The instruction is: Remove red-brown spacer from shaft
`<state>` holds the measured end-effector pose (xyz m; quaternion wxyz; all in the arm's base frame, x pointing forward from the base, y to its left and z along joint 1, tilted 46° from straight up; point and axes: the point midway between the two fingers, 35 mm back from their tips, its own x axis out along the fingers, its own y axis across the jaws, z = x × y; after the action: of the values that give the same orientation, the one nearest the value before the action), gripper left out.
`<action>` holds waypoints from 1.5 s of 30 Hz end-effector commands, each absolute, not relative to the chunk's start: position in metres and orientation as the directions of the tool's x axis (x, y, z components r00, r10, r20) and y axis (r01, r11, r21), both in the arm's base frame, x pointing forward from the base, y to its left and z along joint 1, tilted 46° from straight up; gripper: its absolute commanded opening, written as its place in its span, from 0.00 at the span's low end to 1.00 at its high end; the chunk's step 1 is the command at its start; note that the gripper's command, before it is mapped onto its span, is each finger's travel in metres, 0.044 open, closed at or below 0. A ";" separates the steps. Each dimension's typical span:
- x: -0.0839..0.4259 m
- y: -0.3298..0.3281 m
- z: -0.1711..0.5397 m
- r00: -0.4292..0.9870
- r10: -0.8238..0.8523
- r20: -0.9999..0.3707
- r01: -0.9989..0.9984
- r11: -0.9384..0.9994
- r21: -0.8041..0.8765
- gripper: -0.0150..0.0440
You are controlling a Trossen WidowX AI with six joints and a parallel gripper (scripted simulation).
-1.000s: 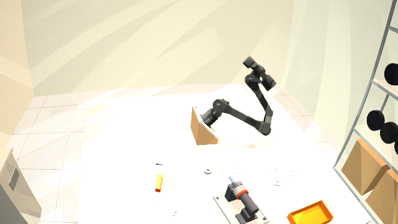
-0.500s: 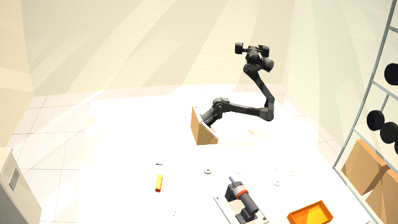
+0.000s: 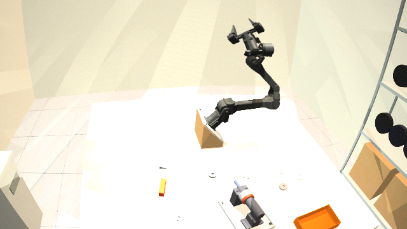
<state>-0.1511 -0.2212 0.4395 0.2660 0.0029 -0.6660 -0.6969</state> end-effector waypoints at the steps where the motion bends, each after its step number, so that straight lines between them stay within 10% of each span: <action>1: -0.125 -0.275 0.430 -0.770 -0.558 0.310 0.447 -0.125 0.886 1.00; 10: -0.024 -0.377 0.380 -0.421 -0.902 0.096 0.750 -0.287 0.596 1.00; 22: 0.139 -0.418 0.284 0.113 -0.944 -0.311 0.983 0.060 0.175 1.00; 34: 0.289 -0.350 0.166 0.464 -0.488 -0.740 0.752 0.659 0.037 1.00; 45: 0.368 -0.209 0.084 0.410 0.171 -0.896 0.239 0.928 0.286 1.00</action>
<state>0.3501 -0.2560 0.1054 -0.8359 -0.1844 -0.5008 0.1284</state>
